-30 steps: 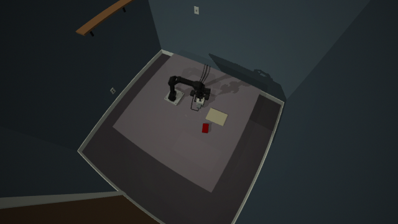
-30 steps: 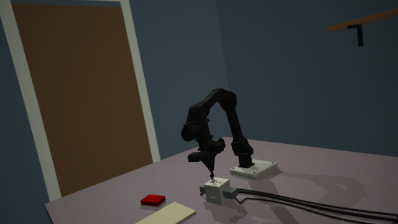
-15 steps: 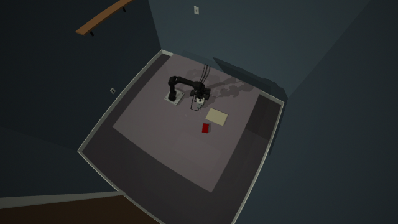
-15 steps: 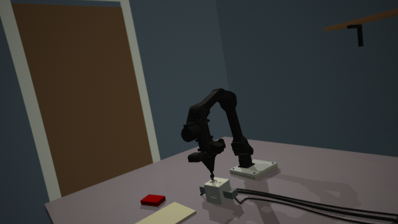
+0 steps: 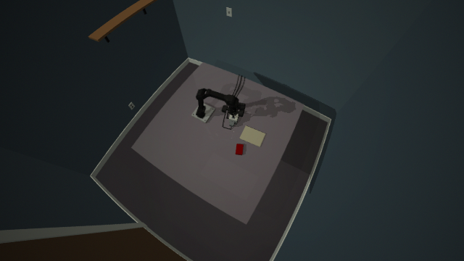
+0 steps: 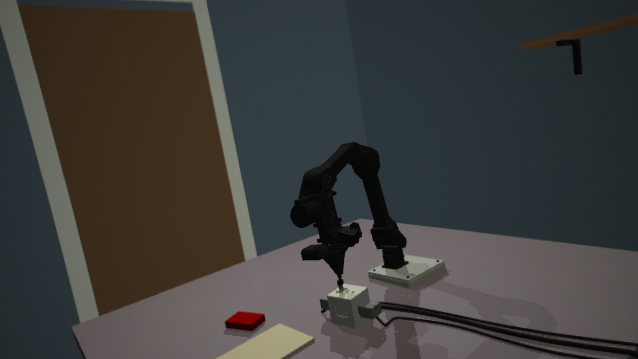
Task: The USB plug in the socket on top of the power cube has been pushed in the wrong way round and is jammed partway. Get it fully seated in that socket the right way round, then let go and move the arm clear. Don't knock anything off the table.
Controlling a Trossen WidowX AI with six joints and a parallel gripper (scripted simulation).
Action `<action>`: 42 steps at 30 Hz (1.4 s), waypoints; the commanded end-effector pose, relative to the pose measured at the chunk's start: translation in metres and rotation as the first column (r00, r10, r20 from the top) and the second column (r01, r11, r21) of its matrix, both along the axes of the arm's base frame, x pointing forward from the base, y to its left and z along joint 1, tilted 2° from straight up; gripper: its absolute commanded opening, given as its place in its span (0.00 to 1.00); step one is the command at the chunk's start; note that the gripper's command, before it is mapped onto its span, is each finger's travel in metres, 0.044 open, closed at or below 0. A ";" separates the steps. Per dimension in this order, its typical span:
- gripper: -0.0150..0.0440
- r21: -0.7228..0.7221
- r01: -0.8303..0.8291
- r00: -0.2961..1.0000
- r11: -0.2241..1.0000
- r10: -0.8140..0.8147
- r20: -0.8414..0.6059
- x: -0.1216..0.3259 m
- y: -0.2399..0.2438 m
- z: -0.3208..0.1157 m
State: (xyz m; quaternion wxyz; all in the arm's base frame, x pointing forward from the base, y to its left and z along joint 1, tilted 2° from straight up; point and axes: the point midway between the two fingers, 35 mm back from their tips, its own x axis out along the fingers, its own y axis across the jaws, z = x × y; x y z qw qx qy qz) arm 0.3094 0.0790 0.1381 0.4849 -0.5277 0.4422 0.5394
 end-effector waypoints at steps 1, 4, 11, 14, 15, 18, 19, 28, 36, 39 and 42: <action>0.25 0.006 -0.003 1.000 1.000 0.003 -0.001 0.000 0.001 -0.001; 0.25 0.006 -0.003 1.000 1.000 0.003 -0.001 0.000 0.001 -0.001; 0.25 0.006 -0.003 1.000 1.000 0.003 -0.001 0.000 0.001 -0.002; 0.25 0.006 -0.003 1.000 1.000 0.003 -0.001 0.000 0.001 -0.002; 0.25 0.006 -0.003 1.000 1.000 0.003 -0.001 0.000 0.001 -0.003; 0.25 0.006 -0.003 1.000 1.000 0.003 -0.001 0.000 0.001 -0.003; 0.25 0.006 -0.003 1.000 1.000 0.003 -0.001 0.000 0.001 -0.003; 0.25 0.006 -0.003 1.000 1.000 0.003 -0.001 0.000 0.001 -0.004; 0.25 0.006 -0.003 1.000 1.000 0.003 -0.001 0.000 0.001 -0.005; 0.25 0.006 -0.003 1.000 1.000 0.003 -0.001 0.000 0.001 -0.005; 0.25 0.006 -0.003 1.000 1.000 0.003 -0.001 0.000 0.001 -0.006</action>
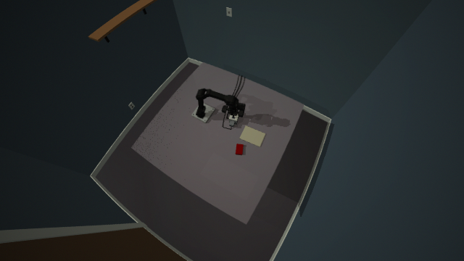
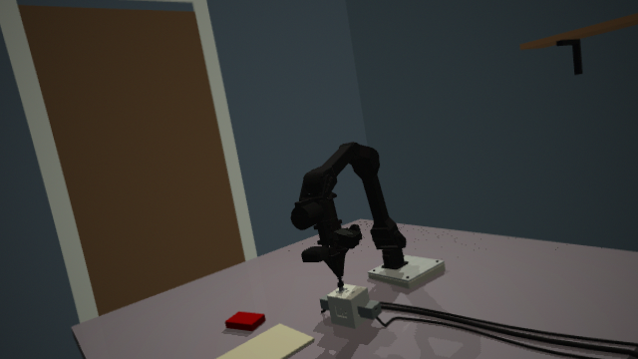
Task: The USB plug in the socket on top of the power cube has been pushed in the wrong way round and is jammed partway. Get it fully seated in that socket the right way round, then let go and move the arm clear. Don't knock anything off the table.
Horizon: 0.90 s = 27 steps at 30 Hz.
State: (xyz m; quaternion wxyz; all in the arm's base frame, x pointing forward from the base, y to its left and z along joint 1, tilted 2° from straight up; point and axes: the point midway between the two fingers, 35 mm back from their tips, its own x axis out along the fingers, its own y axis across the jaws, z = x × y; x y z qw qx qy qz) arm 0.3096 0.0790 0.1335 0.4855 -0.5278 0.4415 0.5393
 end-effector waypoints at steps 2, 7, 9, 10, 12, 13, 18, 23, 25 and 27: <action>0.25 0.005 -0.003 1.000 1.000 0.003 -0.003 0.000 0.001 -0.001; 0.25 0.005 -0.003 1.000 1.000 0.003 -0.003 0.000 0.001 -0.002; 0.25 0.005 -0.003 1.000 1.000 0.003 -0.003 0.000 0.001 -0.002; 0.25 0.005 -0.003 1.000 1.000 0.003 -0.003 0.000 0.001 -0.002; 0.25 0.005 -0.003 1.000 1.000 0.003 -0.003 0.000 0.001 -0.003; 0.25 0.005 -0.003 1.000 1.000 0.003 -0.003 0.000 0.001 -0.003; 0.25 0.005 -0.003 1.000 1.000 0.003 -0.003 0.000 0.001 -0.003; 0.25 0.005 -0.003 1.000 1.000 0.003 -0.003 0.000 0.001 -0.004; 0.25 0.005 -0.003 1.000 1.000 0.003 -0.003 0.000 0.001 -0.004; 0.25 0.005 -0.003 1.000 1.000 0.003 -0.003 0.000 0.001 -0.004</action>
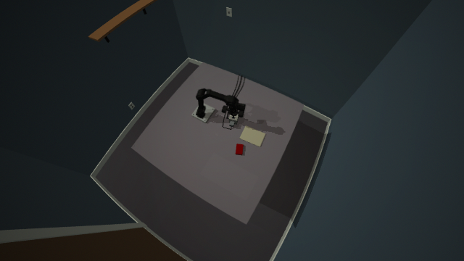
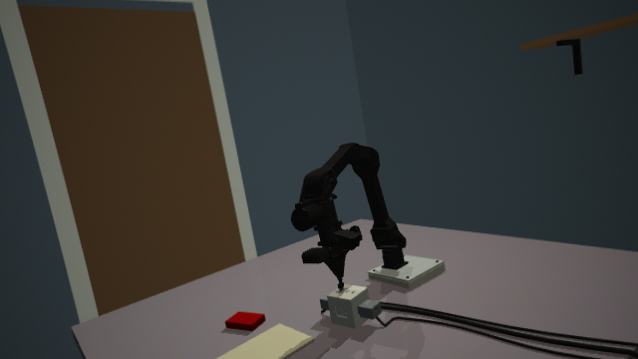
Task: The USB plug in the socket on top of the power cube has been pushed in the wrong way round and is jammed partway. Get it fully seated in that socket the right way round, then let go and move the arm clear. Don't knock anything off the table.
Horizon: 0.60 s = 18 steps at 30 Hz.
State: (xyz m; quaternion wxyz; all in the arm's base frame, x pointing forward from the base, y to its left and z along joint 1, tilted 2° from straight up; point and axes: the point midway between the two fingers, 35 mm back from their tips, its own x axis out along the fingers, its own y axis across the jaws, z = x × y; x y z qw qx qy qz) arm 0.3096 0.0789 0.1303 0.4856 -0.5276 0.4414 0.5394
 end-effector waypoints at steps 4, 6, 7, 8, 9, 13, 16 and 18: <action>0.25 0.004 -0.003 1.000 1.000 0.003 -0.003 0.000 0.001 -0.002; 0.25 0.004 -0.003 1.000 1.000 0.003 -0.003 0.000 0.001 -0.002; 0.25 0.004 -0.003 1.000 1.000 0.003 -0.003 0.000 0.001 -0.002; 0.25 0.004 -0.003 1.000 1.000 0.003 -0.003 0.000 0.001 -0.002; 0.25 0.004 -0.003 1.000 1.000 0.003 -0.003 0.000 0.001 -0.002; 0.25 0.004 -0.003 1.000 1.000 0.003 -0.003 0.000 0.001 -0.003; 0.25 0.004 -0.003 1.000 1.000 0.003 -0.003 0.000 0.001 -0.003; 0.25 0.004 -0.003 1.000 1.000 0.003 -0.003 0.000 0.001 -0.003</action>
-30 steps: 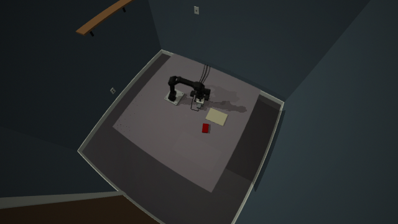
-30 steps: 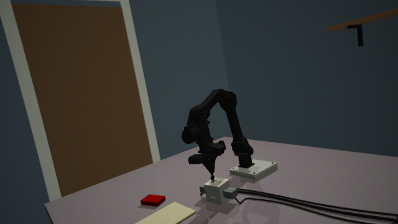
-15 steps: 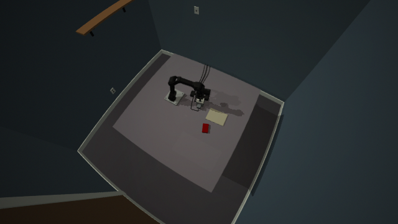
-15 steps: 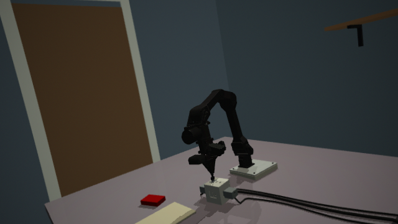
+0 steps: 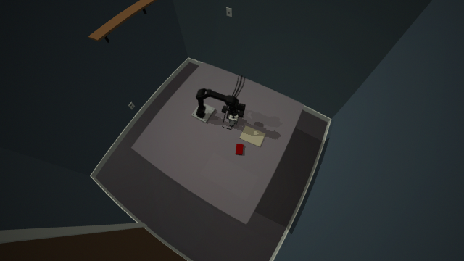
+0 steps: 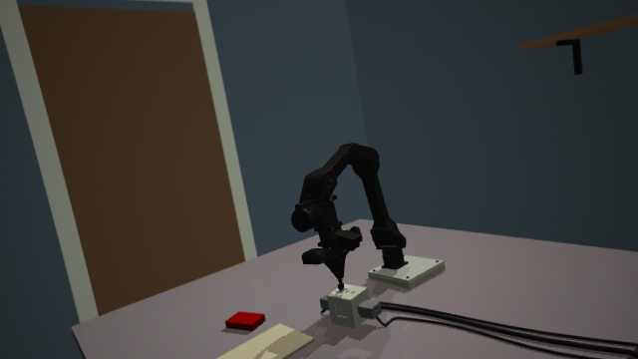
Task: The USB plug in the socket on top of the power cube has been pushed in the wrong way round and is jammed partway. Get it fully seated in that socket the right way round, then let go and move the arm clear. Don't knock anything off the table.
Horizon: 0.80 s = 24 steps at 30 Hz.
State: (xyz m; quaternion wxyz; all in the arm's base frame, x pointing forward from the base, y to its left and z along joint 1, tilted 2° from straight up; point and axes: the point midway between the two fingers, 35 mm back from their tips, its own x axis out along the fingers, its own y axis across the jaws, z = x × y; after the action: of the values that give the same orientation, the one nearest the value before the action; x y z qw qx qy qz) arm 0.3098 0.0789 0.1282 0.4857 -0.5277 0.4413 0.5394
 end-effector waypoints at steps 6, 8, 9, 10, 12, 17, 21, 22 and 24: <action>0.25 0.004 -0.003 1.000 1.000 0.003 -0.003 0.000 0.001 -0.002; 0.25 0.004 -0.003 1.000 1.000 0.003 -0.003 0.000 0.001 -0.002; 0.25 0.004 -0.003 1.000 1.000 0.003 -0.003 0.000 0.001 -0.002; 0.25 0.004 -0.003 1.000 1.000 0.003 -0.003 0.000 0.001 -0.003; 0.25 0.004 -0.003 1.000 1.000 0.003 -0.003 0.000 0.001 -0.003; 0.25 0.004 -0.003 1.000 1.000 0.003 -0.003 0.000 0.001 -0.003; 0.25 0.004 -0.003 1.000 1.000 0.003 -0.003 0.000 0.001 -0.004; 0.25 0.004 -0.003 1.000 1.000 0.003 -0.003 0.000 0.000 -0.004; 0.25 0.004 -0.003 1.000 1.000 0.003 -0.003 0.000 0.000 -0.004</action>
State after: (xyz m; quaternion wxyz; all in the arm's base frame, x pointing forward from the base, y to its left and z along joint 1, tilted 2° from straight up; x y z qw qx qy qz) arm 0.3099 0.0789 0.1260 0.4861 -0.5279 0.4407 0.5393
